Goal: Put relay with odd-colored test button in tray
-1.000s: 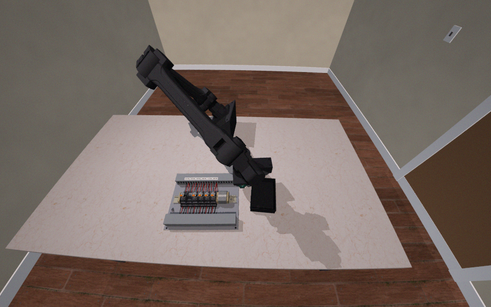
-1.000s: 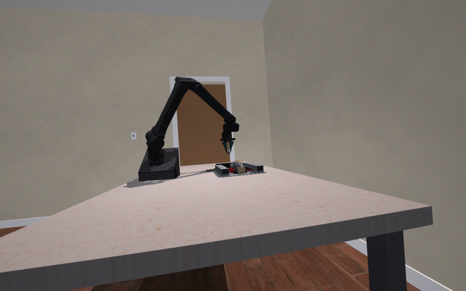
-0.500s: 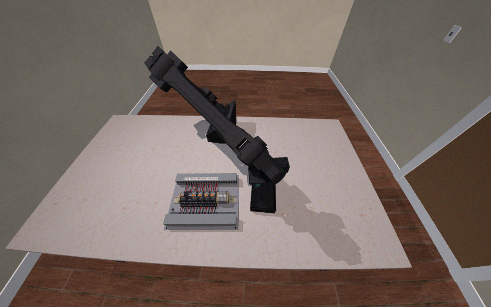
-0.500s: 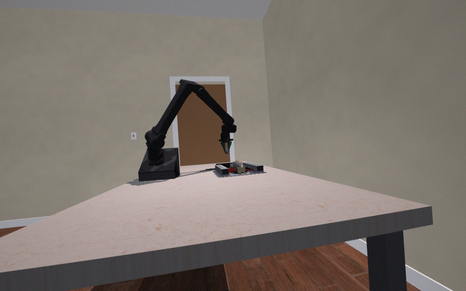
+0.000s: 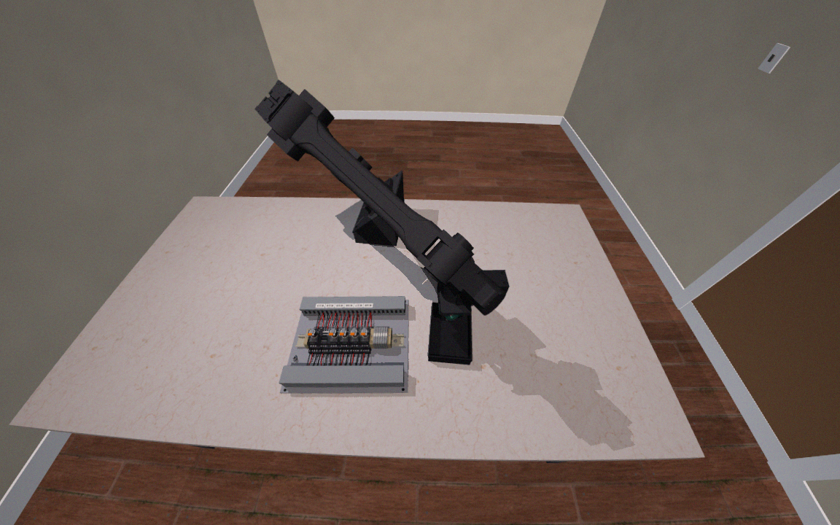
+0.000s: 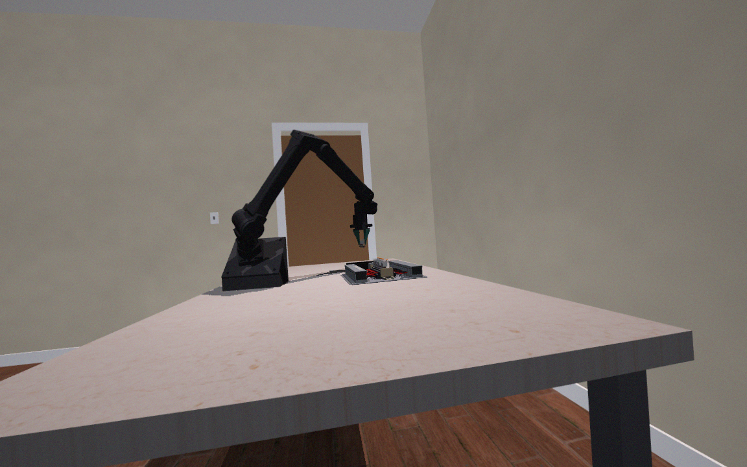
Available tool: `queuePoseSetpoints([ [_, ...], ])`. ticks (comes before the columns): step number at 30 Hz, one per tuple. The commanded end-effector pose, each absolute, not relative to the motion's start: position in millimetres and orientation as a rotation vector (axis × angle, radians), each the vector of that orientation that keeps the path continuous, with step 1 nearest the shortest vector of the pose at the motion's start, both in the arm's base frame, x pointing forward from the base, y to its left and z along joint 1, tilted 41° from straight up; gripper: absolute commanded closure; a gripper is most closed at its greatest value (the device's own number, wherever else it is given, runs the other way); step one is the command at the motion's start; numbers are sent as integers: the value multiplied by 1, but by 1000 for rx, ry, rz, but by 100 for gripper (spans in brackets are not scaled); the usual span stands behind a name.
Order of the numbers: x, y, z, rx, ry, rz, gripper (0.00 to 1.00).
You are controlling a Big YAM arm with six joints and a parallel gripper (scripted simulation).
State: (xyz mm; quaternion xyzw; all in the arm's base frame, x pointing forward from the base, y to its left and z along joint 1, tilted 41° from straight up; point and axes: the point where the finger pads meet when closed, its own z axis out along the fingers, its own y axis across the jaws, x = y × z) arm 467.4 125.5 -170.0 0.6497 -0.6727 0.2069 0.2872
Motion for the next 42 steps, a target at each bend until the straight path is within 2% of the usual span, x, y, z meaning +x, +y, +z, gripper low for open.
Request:
queuePoseSetpoints([
  [1,480,152,-170,1758,-1819,583,100],
  [42,481,143,-173,1733,-1832,572,100],
])
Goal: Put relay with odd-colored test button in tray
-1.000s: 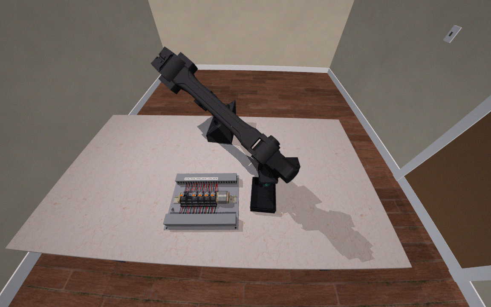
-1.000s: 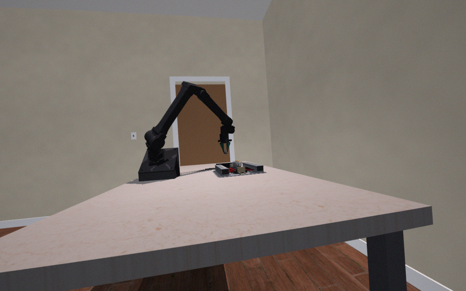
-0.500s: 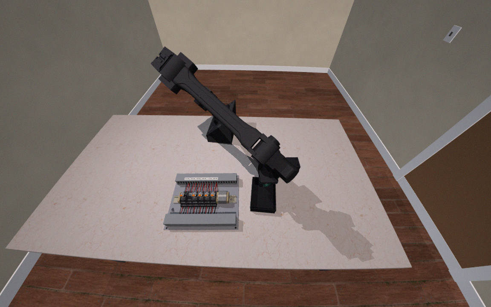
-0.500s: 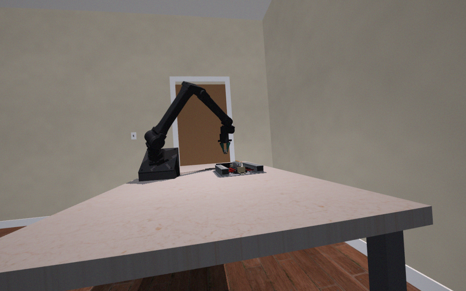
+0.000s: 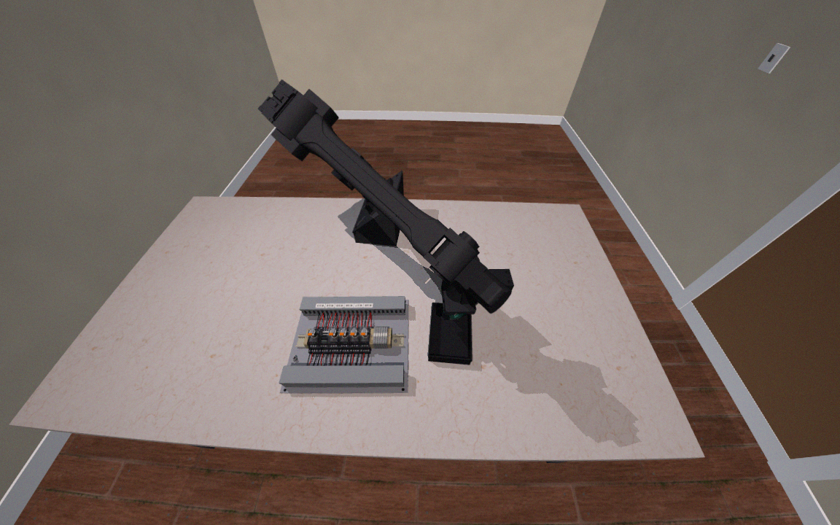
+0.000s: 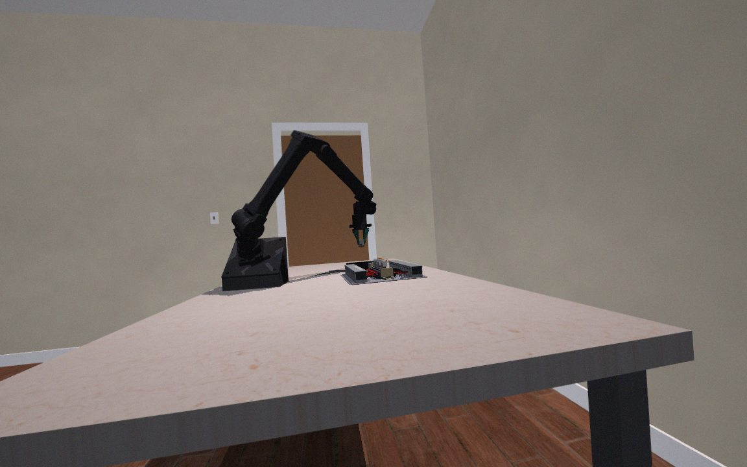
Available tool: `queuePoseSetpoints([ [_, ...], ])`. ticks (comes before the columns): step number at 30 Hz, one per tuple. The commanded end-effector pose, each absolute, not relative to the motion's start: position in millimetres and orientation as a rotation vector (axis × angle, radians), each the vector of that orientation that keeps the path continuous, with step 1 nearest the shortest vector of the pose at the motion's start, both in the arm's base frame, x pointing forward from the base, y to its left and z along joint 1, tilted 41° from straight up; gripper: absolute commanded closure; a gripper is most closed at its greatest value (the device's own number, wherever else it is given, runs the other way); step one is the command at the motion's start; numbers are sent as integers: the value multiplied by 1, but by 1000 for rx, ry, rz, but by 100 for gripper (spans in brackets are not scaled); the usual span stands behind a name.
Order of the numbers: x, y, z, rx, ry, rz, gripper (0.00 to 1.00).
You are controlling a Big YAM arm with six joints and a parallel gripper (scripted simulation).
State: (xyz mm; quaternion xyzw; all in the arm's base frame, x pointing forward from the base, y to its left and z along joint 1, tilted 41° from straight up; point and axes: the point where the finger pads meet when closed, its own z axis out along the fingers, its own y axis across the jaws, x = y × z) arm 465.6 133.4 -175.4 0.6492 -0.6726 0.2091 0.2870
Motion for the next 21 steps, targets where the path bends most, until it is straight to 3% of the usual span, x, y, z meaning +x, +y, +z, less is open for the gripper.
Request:
queuePoseSetpoints([
  [1,481,143,-173,1733,-1832,572,100],
  [21,480,138,-177,1729,-1834,570,100],
])
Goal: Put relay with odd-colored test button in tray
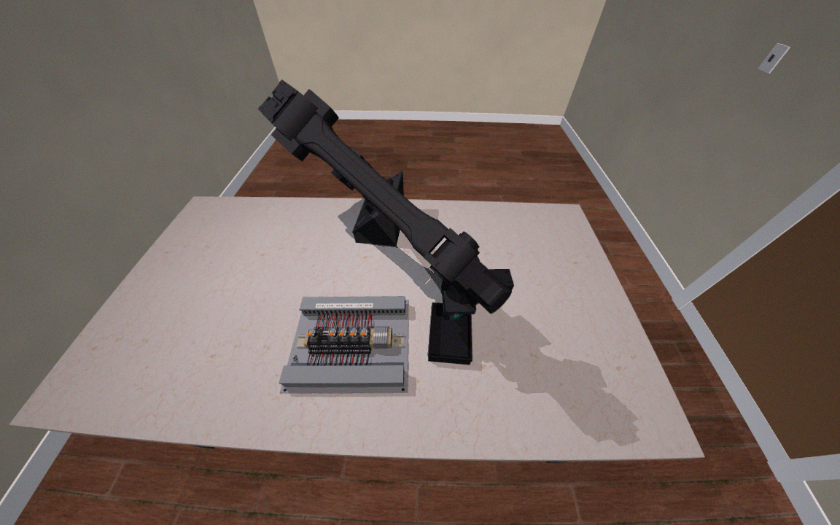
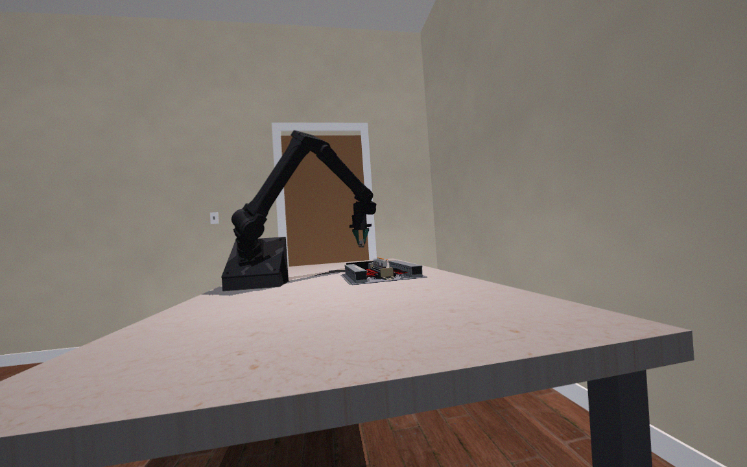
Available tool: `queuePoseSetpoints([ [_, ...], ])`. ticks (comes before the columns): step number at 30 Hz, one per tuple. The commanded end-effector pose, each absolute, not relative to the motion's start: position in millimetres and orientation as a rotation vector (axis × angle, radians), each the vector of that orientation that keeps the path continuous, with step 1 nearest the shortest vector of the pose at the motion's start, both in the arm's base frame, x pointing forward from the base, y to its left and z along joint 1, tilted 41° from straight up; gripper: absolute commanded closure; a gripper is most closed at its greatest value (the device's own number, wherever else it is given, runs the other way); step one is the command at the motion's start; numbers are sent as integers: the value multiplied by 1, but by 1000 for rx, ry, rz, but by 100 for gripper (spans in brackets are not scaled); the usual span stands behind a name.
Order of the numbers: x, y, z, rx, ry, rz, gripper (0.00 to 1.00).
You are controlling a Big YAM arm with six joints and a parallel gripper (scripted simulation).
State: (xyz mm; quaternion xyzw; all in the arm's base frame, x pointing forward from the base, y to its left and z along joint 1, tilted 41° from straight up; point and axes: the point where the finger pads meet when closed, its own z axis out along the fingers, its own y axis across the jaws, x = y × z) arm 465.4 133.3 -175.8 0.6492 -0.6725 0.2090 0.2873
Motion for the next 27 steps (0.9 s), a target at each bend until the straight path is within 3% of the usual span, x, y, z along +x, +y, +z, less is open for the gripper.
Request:
queuePoseSetpoints([
  [1,479,137,-178,1729,-1834,569,100],
  [27,464,104,-211,1731,-1803,553,100],
])
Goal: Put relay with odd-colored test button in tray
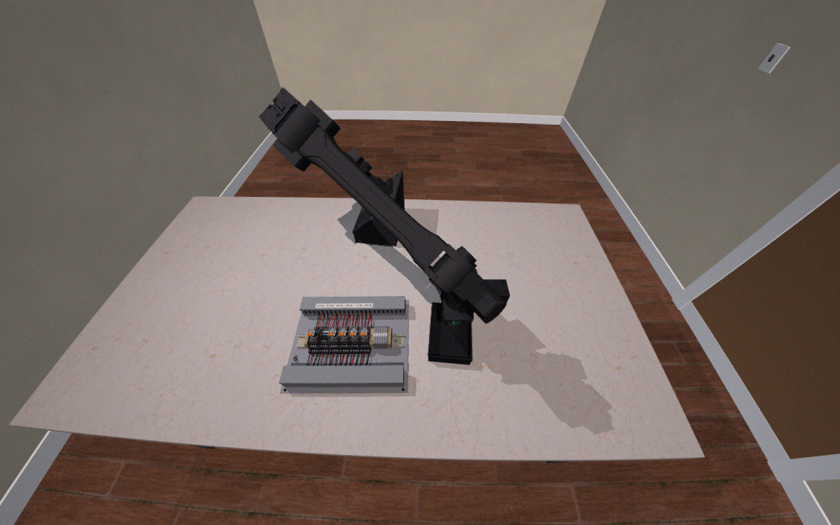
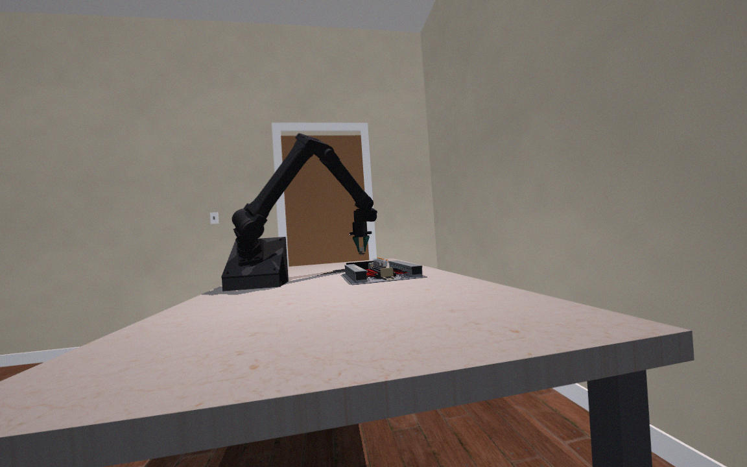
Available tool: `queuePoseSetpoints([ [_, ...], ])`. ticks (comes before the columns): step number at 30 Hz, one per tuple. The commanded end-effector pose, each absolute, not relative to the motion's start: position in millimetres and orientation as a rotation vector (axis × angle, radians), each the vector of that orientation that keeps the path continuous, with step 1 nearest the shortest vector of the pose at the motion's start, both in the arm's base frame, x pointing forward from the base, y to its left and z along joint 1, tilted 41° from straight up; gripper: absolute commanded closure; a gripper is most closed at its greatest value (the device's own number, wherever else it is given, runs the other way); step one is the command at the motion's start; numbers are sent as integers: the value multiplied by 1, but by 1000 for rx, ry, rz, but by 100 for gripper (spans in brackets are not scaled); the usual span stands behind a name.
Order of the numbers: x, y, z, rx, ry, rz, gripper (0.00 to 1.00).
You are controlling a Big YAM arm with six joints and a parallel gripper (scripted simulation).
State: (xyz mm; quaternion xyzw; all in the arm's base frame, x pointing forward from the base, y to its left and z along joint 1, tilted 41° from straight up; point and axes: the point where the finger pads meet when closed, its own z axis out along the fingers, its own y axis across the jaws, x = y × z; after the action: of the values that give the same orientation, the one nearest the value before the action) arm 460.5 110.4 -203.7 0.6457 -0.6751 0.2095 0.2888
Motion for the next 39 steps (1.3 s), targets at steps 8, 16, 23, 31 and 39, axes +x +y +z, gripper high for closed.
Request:
queuePoseSetpoints([
  [8,461,91,-226,1731,-1802,552,100],
  [16,459,82,-236,1731,-1802,552,100],
  [23,457,73,-247,1731,-1802,552,100],
  [31,456,67,-255,1731,-1803,552,100],
  [39,456,64,-258,1731,-1803,552,100],
])
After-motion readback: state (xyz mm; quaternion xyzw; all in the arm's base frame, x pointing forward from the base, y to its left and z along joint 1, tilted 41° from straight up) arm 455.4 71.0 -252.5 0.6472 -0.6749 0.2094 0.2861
